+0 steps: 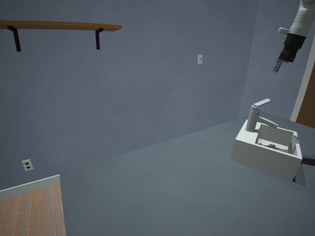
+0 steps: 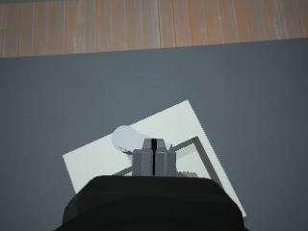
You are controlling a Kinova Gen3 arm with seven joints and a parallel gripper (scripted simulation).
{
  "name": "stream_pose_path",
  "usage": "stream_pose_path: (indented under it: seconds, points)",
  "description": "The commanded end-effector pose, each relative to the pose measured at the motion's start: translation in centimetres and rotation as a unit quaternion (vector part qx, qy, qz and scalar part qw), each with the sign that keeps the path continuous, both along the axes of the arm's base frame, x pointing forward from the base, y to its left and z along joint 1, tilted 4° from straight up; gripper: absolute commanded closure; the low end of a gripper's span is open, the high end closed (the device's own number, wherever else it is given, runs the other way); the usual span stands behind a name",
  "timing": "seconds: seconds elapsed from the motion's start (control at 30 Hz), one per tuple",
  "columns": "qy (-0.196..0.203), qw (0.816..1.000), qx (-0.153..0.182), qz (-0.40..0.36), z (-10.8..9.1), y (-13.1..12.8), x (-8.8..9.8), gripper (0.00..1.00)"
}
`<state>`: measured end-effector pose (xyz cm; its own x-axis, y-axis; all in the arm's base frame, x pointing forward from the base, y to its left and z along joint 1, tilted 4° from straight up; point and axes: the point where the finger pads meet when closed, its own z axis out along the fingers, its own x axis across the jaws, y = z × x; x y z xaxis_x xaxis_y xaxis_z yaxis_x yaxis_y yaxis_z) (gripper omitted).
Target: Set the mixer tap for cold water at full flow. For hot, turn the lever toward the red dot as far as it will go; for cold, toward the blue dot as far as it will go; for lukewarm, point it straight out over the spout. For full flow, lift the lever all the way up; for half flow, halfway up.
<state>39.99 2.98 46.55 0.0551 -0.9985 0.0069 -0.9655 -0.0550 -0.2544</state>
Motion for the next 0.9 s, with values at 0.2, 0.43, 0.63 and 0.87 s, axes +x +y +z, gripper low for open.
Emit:
stream_pose_path:
  seconds: [0.2,0.43,0.63,0.87]
  points:
    - [-0.003,0.994,0.034,-0.101,0.5,-1.4,0.0,1.00]
    - [0.004,0.975,0.073,-0.208,0.3,-2.2,0.0,1.00]
    - [0.016,0.949,0.102,-0.298,-0.3,-2.7,0.2,1.00]
    - [0.028,0.921,0.120,-0.370,-1.0,-3.0,0.4,1.00]
